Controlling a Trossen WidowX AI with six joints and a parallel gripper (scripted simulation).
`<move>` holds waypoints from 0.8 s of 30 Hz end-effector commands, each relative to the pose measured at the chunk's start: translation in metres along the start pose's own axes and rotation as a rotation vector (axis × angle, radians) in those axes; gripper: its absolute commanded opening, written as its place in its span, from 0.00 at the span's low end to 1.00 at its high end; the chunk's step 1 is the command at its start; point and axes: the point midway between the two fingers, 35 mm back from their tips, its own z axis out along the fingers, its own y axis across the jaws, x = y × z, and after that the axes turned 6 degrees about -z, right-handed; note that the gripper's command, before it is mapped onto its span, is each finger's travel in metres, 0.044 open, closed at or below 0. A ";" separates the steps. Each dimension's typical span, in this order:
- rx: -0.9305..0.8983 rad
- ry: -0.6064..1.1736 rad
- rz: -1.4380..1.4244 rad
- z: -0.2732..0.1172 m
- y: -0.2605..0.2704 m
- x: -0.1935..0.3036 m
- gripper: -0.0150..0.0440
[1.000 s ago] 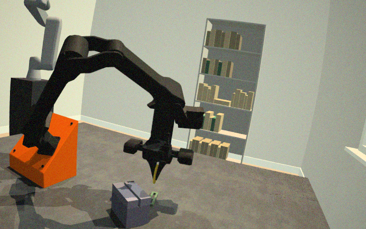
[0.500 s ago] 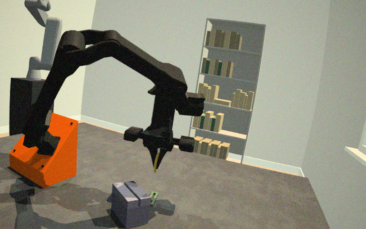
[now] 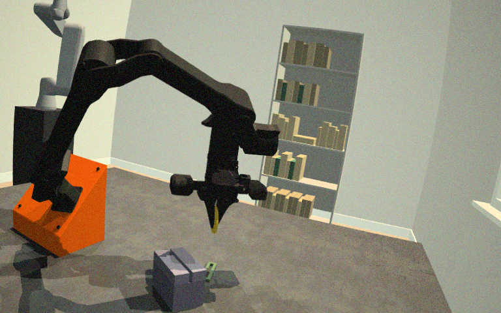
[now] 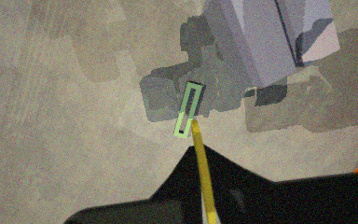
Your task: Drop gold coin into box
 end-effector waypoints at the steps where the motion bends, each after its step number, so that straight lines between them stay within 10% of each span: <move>1: 0.002 0.004 -0.148 0.000 -0.002 0.002 0.25; 24: 0.000 0.005 -0.338 -0.002 -0.020 -0.018 0.25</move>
